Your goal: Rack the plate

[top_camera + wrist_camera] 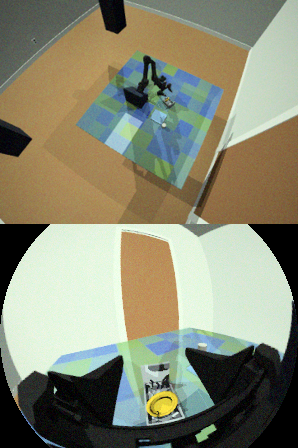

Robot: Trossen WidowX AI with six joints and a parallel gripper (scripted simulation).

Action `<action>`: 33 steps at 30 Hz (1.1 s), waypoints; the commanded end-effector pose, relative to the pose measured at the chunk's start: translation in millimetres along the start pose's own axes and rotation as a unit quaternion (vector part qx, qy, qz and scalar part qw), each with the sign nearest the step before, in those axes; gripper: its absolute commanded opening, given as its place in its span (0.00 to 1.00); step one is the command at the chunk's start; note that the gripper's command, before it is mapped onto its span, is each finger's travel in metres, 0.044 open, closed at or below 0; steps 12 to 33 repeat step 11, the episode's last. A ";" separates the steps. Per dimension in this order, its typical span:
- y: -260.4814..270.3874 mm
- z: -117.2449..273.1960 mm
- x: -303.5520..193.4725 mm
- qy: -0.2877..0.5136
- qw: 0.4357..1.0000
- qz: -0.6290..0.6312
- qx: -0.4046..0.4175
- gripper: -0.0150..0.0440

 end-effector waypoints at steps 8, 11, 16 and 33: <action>1.9 -7.5 15.9 0.006 0.999 0.044 -0.014 0.93; -0.1 -16.8 16.8 0.014 0.995 0.089 -0.038 0.93; -0.1 -16.8 16.8 0.014 0.995 0.089 -0.038 0.93; -0.1 -16.8 16.8 0.014 0.995 0.089 -0.038 0.93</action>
Point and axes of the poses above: the point midway between the two fingers, 35 mm back from their tips, its own z axis back along the fingers, its own y axis across the jaws, x = y × z, the point moved 7 cm from there along z, back along the fingers, and after that the axes turned 14 degrees about -z, right-handed, at the moved point
